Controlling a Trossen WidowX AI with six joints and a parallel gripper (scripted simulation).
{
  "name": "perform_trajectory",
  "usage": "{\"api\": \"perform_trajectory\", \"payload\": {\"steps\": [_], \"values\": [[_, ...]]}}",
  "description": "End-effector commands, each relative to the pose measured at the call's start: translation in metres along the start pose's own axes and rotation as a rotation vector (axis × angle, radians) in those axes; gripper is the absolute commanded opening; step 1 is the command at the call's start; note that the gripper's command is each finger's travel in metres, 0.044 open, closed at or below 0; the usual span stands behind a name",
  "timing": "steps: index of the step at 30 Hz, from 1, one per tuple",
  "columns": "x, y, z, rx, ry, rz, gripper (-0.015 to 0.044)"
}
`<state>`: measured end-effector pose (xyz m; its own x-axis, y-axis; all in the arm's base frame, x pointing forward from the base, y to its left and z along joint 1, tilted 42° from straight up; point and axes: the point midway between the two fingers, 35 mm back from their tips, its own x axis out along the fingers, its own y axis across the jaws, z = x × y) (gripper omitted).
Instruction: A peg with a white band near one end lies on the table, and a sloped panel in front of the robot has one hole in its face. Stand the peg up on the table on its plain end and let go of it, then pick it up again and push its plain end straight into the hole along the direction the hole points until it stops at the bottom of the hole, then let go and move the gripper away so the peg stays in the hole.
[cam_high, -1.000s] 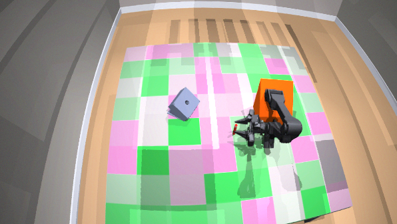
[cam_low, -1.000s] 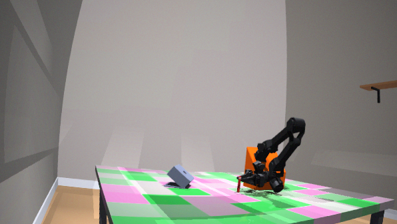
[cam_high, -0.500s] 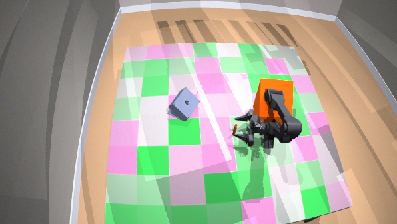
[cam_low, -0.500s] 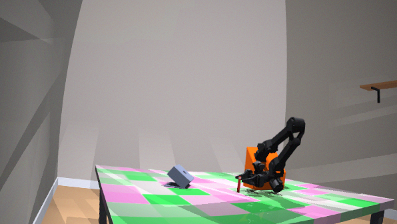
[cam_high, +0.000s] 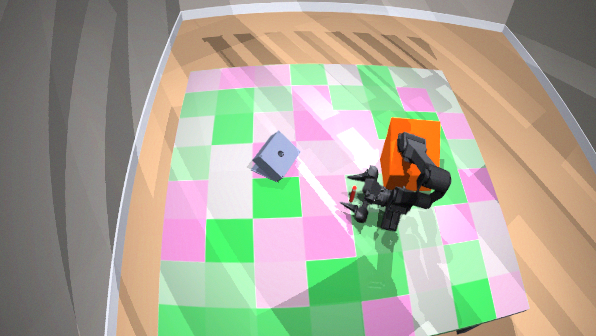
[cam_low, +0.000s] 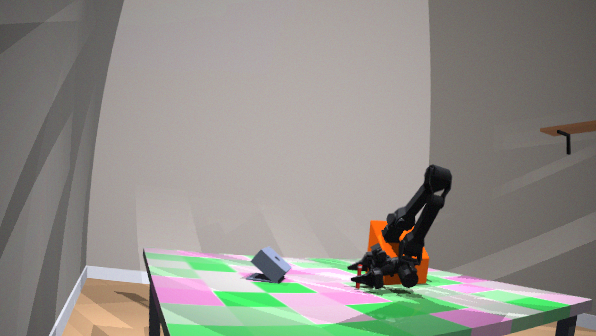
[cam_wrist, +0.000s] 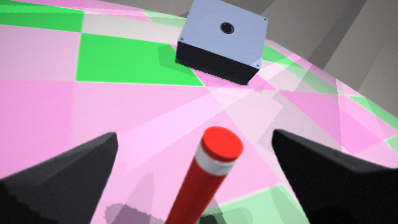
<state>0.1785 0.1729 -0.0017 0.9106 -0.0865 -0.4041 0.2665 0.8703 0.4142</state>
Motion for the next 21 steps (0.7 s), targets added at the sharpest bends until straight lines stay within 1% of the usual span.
{"api": "perform_trajectory", "payload": {"steps": [1, 11, 21], "values": [[0.007, 0.004, 0.000, -0.052, 0.072, -0.047, 0.0440], [0.023, 0.013, 0.004, -0.182, 0.268, -0.114, 0.0440], [0.033, 0.006, 0.016, -0.316, 0.479, -0.161, 0.0440]]}}
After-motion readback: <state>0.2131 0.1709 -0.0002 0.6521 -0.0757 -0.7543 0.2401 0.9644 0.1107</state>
